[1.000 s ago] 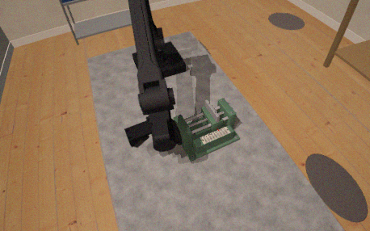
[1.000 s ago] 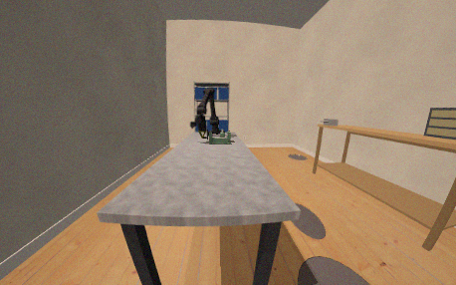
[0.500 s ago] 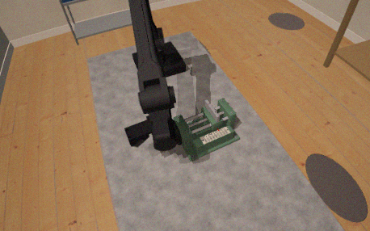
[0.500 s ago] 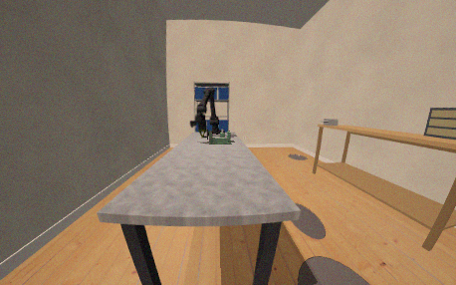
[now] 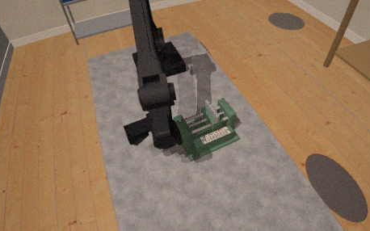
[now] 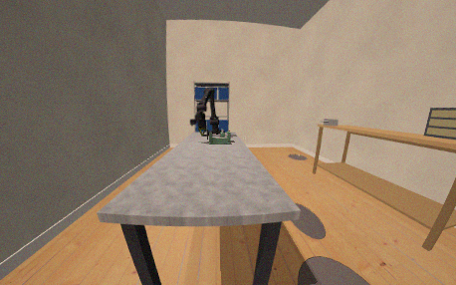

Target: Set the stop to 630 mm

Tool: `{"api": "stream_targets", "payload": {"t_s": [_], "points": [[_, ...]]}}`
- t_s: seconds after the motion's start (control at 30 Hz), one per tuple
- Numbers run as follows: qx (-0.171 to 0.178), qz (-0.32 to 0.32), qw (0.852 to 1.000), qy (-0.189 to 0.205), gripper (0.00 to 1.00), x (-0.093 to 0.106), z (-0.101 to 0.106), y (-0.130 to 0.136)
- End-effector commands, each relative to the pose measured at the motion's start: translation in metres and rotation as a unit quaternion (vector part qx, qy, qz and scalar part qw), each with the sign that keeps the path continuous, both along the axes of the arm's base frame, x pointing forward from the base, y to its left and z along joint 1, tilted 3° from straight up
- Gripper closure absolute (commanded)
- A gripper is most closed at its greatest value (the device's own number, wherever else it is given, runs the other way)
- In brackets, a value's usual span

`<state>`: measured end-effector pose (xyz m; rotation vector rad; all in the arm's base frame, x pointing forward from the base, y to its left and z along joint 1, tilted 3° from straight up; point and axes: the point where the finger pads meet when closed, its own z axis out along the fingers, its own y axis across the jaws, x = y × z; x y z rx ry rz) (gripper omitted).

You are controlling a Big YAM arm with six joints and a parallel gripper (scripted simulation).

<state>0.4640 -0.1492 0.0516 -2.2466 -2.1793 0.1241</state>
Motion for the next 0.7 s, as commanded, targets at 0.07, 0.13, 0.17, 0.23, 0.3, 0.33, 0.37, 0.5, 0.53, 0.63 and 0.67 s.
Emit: {"api": "stream_targets", "payload": {"t_s": [0.07,0.13,0.17,0.23,0.3,0.33,0.37,0.5,0.53,0.63,0.67], "points": [[-0.016,0.005,0.997,-0.077,0.94,0.036,0.077,0.004],[-0.016,0.006,0.997,-0.077,0.94,0.033,0.085,0.005],[-0.016,0.006,0.997,-0.077,0.94,0.033,0.085,0.005],[-0.018,0.007,0.996,-0.082,0.94,0.034,0.088,0.004],[-0.020,0.007,0.996,-0.088,0.94,0.036,0.090,0.004],[-0.020,0.007,0.996,-0.088,0.94,0.036,0.090,0.004],[-0.020,0.008,0.996,-0.088,0.94,0.036,0.090,0.004],[-0.014,0.016,0.997,-0.068,0.94,0.011,0.076,0.007],[-0.012,0.011,0.998,-0.060,0.94,-0.002,0.069,0.004],[-0.009,0.004,0.999,-0.048,0.94,-0.029,0.070,0.001],[-0.009,0.004,0.999,-0.047,0.94,-0.034,0.070,0.001]]}}
